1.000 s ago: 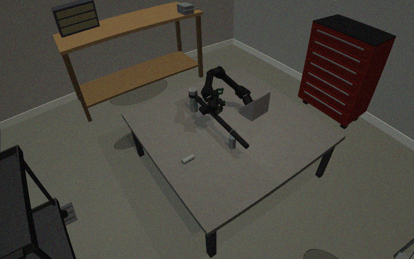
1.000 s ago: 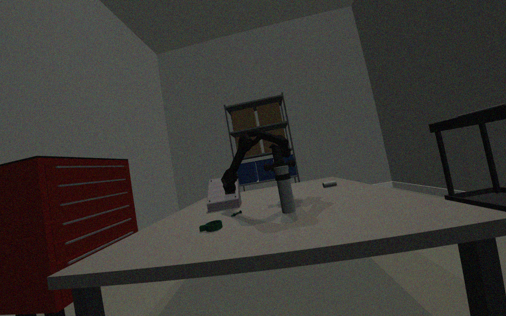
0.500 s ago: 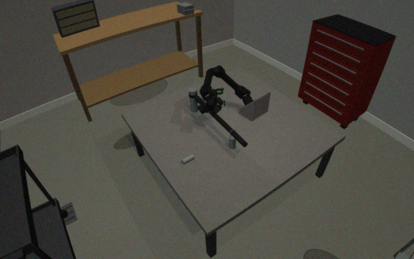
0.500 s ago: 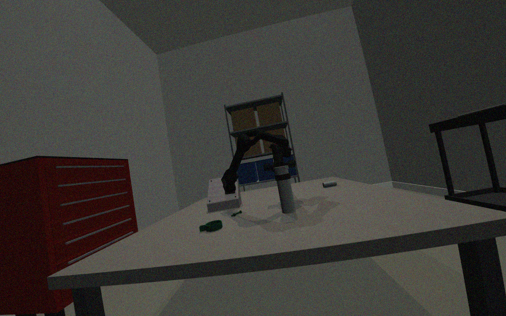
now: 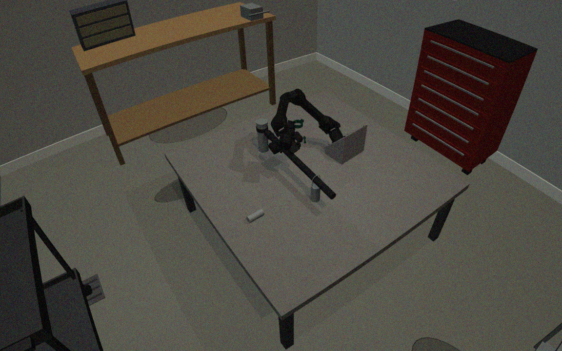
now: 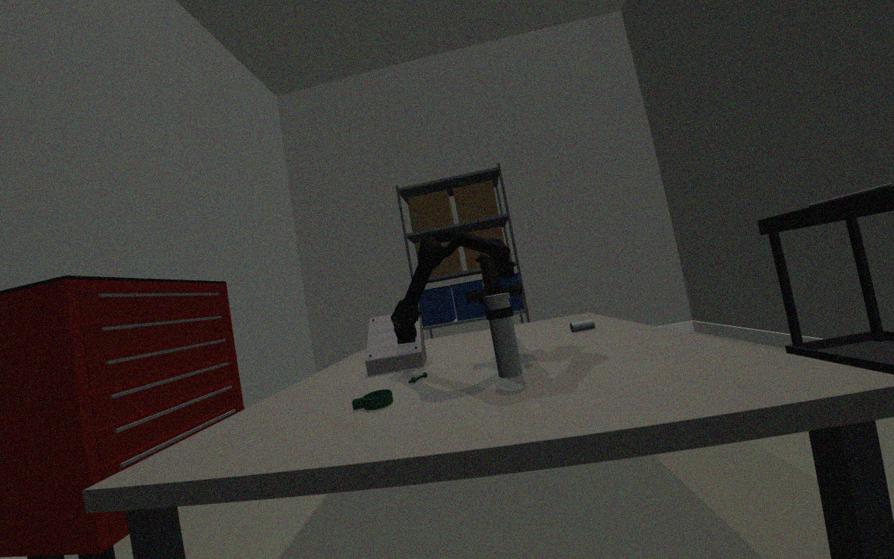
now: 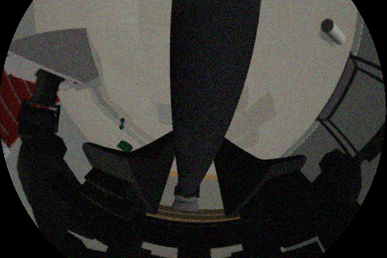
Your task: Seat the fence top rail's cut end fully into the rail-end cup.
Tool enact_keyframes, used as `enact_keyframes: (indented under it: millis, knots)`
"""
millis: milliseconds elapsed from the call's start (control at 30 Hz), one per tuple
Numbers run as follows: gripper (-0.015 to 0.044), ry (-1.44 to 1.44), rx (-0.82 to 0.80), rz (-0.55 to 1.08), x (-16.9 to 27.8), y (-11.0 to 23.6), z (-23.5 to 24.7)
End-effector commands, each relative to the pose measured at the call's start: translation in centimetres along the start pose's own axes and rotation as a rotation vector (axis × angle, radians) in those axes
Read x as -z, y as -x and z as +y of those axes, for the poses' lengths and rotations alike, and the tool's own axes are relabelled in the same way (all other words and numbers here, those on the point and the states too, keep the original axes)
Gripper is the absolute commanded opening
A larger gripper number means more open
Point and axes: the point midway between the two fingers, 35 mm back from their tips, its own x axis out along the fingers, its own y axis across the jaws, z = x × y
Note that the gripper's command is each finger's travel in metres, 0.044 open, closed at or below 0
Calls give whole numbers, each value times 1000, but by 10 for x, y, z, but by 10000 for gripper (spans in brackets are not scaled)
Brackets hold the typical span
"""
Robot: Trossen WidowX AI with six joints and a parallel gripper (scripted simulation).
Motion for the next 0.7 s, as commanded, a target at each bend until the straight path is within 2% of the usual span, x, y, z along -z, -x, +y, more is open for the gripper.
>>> enact_keyframes:
  millis: [0, 667]
  knots:
    - [0, -1, 1, 0, 0, 0, 0]
    - [0, -1, -1, -1, 1, 0, 0]
